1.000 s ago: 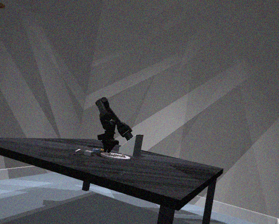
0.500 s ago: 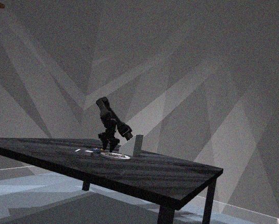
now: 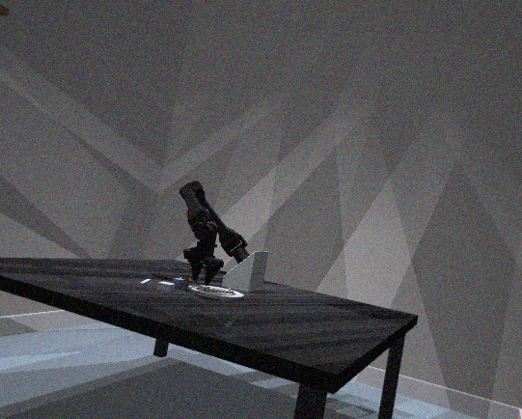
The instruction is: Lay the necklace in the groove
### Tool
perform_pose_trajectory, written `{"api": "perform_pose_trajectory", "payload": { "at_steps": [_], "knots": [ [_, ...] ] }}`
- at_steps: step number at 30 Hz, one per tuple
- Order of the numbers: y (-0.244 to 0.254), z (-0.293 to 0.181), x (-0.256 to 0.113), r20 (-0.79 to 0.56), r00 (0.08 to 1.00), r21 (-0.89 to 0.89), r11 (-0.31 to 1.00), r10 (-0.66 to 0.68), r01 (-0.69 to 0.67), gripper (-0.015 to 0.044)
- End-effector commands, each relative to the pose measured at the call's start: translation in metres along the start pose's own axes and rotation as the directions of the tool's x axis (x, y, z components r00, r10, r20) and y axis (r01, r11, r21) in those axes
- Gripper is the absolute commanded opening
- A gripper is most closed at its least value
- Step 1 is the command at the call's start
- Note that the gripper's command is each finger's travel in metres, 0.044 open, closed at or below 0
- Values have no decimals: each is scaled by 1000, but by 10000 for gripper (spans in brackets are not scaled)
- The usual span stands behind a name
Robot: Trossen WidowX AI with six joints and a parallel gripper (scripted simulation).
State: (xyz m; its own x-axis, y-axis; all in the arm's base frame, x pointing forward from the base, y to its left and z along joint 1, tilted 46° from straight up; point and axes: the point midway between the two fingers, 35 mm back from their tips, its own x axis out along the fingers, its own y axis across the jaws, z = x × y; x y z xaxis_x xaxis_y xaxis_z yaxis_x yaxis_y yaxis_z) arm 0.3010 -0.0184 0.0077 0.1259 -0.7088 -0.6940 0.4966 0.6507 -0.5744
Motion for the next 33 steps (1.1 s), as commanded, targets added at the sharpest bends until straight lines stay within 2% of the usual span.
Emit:
{"api": "perform_pose_trajectory", "payload": {
  "at_steps": [1,10,11,13,20,22,29,33],
  "knots": [
    [0,1,0,1,1000,5,1000,-1,1,440],
    [0,1,0,1,1000,5,1000,-1,1,440],
    [1,1,-1,1,1000,15,1000,-1,1,414],
    [10,4,-5,0,1000,101,995,1,-1,380],
    [60,14,-27,0,1000,536,845,3,-3,380],
    [70,15,-31,0,1000,606,795,3,-2,380],
    [71,15,-32,1,1000,615,789,3,-2,380],
    [71,15,-19,1,1000,615,789,2,-2,380]
  ]
}}
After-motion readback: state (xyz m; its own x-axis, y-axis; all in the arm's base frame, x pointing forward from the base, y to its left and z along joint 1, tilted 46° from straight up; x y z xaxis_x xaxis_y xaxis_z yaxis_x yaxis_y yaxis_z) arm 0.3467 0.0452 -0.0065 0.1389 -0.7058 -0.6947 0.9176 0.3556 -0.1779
